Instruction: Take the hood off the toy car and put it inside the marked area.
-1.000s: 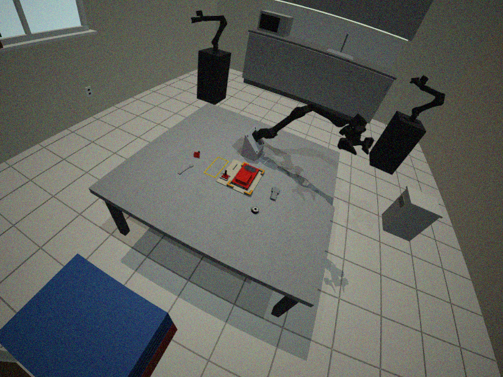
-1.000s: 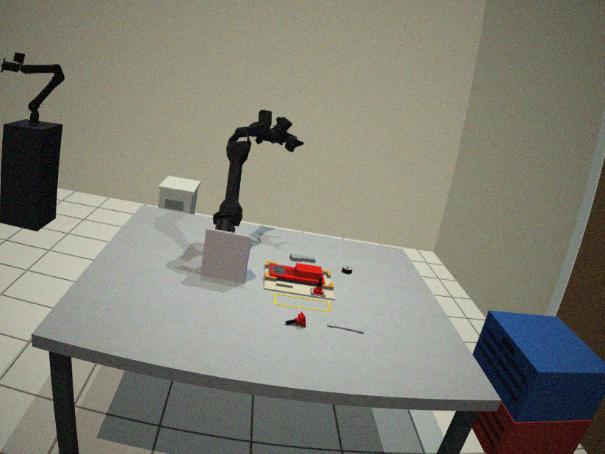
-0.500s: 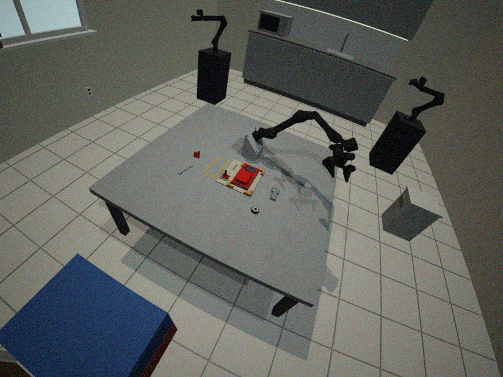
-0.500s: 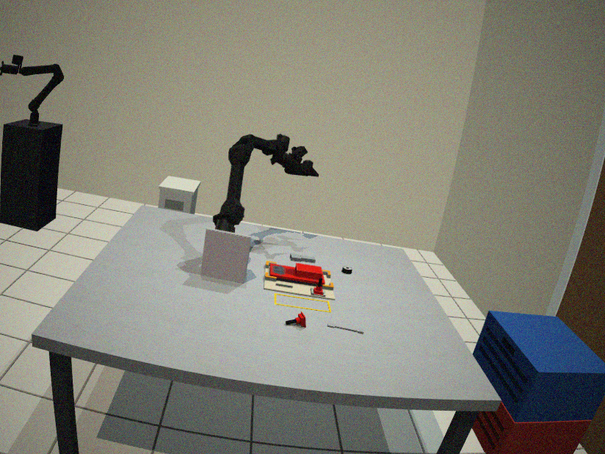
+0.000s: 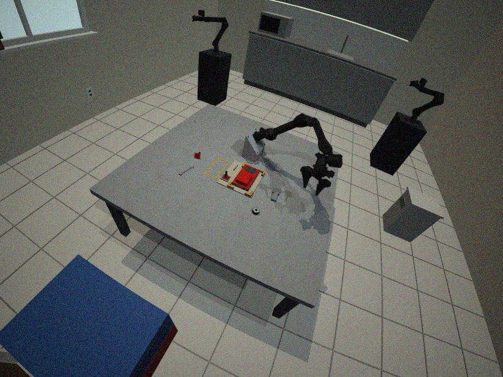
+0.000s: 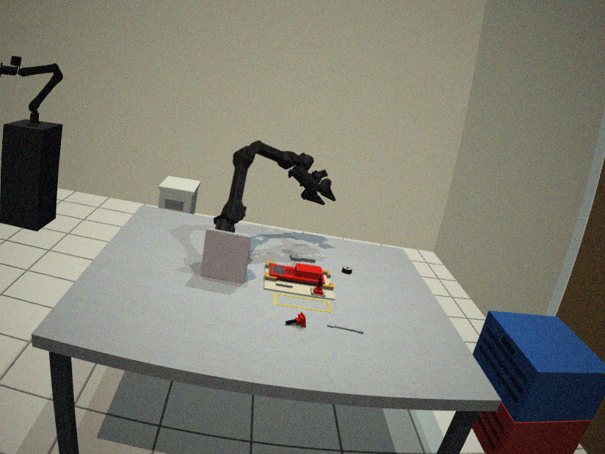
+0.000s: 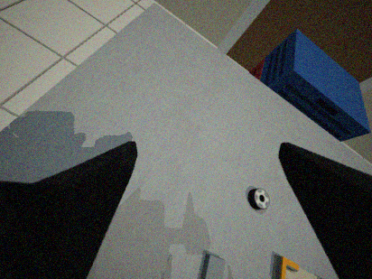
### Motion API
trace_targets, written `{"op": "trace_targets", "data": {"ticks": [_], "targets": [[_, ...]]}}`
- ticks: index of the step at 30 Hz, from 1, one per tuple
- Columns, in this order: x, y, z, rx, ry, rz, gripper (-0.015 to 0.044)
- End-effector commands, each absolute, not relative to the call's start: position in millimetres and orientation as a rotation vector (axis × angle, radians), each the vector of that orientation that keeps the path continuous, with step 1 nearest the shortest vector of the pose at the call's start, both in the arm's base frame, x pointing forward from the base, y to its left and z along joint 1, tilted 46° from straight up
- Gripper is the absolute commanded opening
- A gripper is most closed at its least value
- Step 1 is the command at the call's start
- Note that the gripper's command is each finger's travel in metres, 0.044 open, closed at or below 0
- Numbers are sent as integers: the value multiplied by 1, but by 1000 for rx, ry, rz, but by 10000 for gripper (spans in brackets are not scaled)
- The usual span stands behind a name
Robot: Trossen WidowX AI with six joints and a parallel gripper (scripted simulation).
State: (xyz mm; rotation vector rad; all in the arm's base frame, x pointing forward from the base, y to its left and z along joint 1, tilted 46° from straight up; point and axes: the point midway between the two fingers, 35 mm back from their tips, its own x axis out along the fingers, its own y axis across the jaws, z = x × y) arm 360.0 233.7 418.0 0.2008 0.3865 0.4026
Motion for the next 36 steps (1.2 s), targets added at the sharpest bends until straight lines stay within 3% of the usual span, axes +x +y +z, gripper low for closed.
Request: {"op": "trace_targets", "data": {"ticks": [1,17,36], "targets": [[378,223,373,130,502,397,440],[400,146,206,53,993,449,440],[326,44,70,593,1429,635,440]]}}
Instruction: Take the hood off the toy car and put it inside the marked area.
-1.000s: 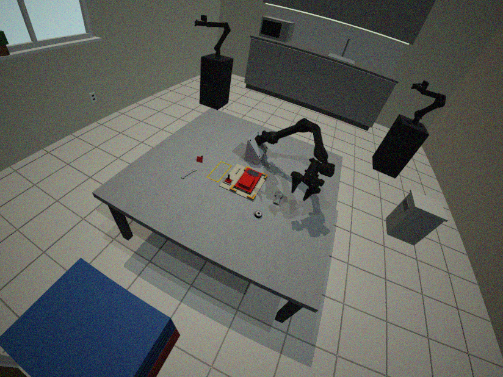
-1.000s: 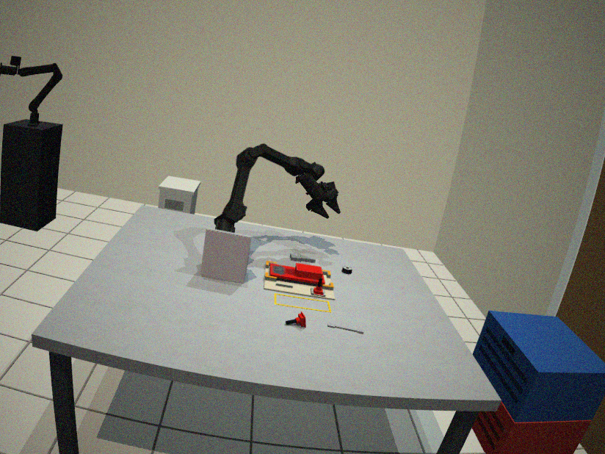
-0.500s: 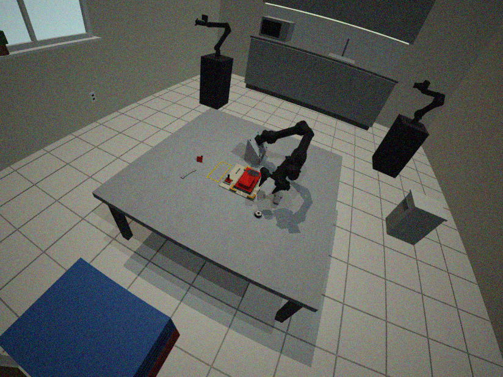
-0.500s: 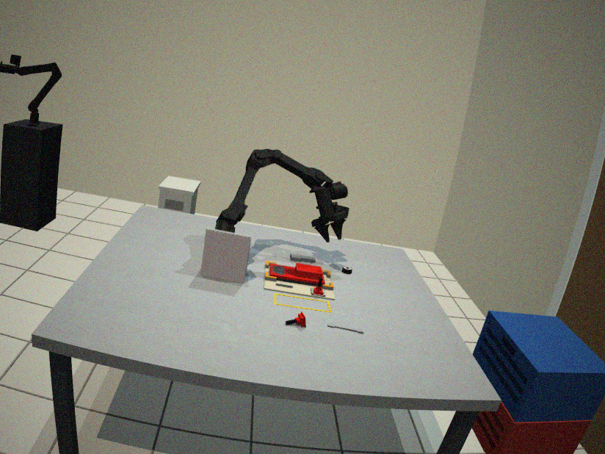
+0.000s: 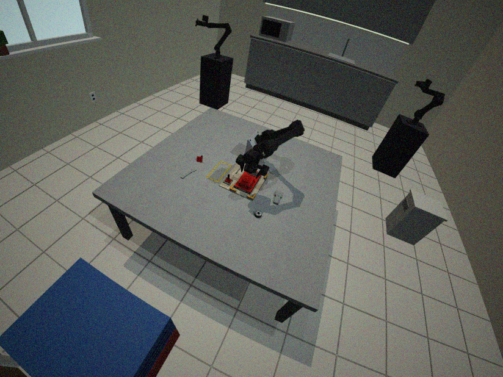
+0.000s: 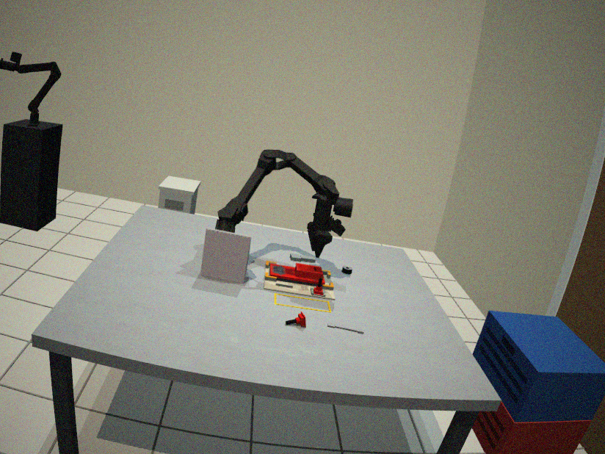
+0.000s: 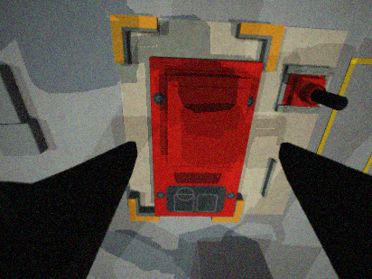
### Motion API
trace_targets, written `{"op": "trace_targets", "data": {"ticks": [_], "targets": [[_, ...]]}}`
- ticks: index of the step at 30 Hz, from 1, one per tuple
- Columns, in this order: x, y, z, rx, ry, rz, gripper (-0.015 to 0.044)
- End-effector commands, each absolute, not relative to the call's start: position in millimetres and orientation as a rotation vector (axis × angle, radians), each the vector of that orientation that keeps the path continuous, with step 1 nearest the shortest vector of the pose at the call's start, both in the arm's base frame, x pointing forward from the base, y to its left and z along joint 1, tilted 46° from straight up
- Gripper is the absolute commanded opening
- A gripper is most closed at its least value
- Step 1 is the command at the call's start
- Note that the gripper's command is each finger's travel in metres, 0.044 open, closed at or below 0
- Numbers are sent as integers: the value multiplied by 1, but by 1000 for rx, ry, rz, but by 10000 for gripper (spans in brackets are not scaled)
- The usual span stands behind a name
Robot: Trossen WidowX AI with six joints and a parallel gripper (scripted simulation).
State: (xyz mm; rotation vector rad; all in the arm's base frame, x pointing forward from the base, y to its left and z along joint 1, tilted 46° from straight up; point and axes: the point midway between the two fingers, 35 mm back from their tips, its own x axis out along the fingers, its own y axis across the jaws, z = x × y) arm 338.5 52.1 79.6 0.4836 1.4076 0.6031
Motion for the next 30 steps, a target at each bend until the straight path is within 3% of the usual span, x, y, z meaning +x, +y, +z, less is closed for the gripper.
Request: {"op": "trace_targets", "data": {"ticks": [1,30], "targets": [[325,44,70,601,1430,637,440],[327,54,60,601,1430,636,440]]}}
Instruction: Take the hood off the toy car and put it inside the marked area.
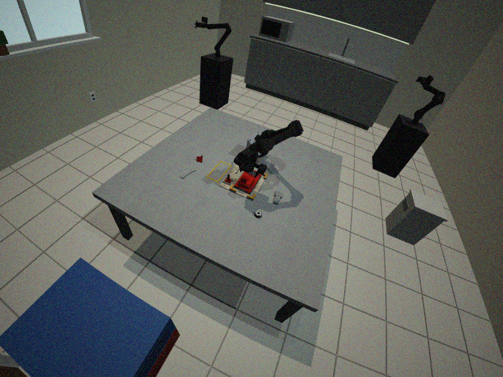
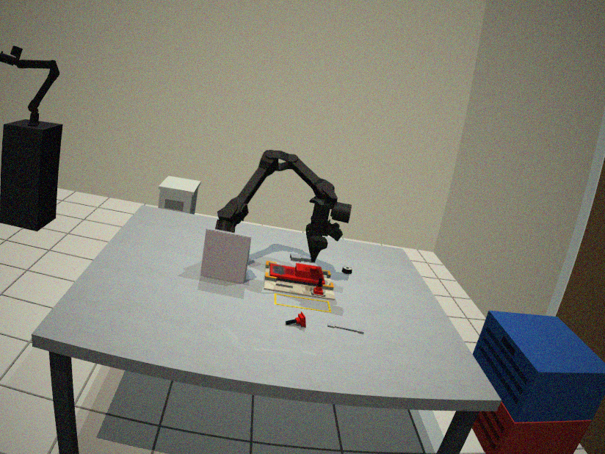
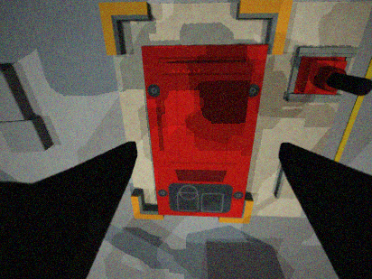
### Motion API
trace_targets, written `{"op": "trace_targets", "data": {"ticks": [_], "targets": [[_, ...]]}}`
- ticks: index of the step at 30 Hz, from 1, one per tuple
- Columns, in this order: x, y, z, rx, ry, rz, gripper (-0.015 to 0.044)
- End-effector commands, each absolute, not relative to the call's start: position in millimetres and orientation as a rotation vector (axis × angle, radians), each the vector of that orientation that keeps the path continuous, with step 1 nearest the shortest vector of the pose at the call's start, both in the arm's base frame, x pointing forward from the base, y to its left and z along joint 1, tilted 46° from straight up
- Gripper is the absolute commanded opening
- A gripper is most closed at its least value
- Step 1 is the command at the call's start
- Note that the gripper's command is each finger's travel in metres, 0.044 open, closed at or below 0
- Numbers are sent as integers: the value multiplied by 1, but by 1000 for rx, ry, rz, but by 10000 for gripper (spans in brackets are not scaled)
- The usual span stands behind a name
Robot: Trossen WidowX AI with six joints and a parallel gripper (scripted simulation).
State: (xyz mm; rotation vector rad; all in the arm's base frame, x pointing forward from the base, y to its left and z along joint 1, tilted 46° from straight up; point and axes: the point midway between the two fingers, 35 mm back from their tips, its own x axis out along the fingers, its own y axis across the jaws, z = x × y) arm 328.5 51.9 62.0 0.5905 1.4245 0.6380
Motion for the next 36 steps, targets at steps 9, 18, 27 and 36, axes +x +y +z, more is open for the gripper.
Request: {"op": "trace_targets", "data": {"ticks": [9,18,27,36], "targets": [[328,58,56,601,1430,636,440],[328,62,52,601,1430,636,440],[329,66,48,601,1430,637,440],[329,71,44,601,1430,637,440]]}}
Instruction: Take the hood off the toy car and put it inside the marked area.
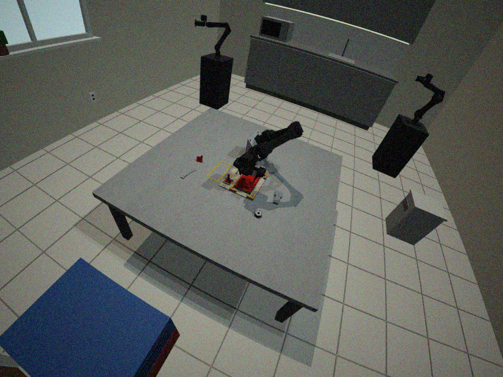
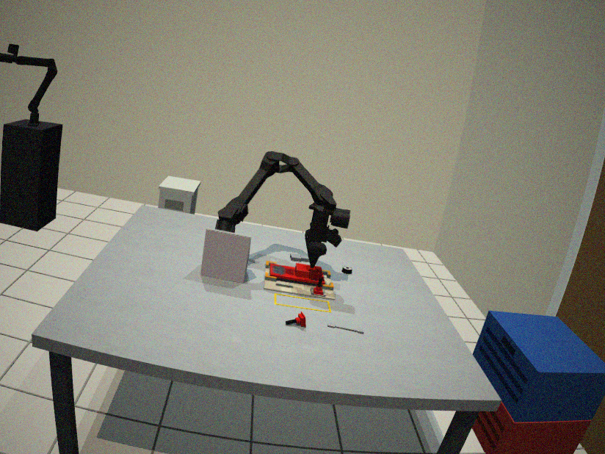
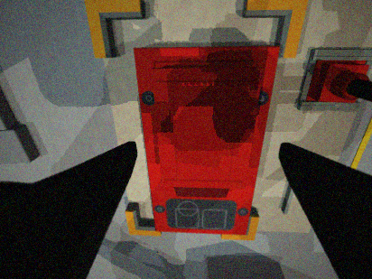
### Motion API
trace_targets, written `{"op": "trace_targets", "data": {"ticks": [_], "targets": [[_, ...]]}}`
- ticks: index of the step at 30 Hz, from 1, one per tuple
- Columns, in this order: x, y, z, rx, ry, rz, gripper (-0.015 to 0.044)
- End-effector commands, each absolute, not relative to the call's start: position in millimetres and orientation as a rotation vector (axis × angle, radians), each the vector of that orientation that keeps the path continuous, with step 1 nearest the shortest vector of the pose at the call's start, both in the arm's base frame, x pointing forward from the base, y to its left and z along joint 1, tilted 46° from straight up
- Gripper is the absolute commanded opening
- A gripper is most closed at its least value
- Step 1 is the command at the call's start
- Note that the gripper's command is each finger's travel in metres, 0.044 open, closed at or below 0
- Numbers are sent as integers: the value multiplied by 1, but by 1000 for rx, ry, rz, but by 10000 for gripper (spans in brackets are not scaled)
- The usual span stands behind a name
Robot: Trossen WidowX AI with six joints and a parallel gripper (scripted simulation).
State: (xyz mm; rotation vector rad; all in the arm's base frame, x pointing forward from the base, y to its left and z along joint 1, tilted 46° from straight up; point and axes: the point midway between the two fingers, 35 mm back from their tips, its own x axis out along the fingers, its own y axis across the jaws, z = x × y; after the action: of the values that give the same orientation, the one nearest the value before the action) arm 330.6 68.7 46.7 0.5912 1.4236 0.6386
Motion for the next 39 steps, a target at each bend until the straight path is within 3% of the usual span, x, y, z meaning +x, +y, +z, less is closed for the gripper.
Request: {"op": "trace_targets", "data": {"ticks": [1,39], "targets": [[329,71,44,601,1430,637,440],[329,86,30,603,1429,639,440]]}}
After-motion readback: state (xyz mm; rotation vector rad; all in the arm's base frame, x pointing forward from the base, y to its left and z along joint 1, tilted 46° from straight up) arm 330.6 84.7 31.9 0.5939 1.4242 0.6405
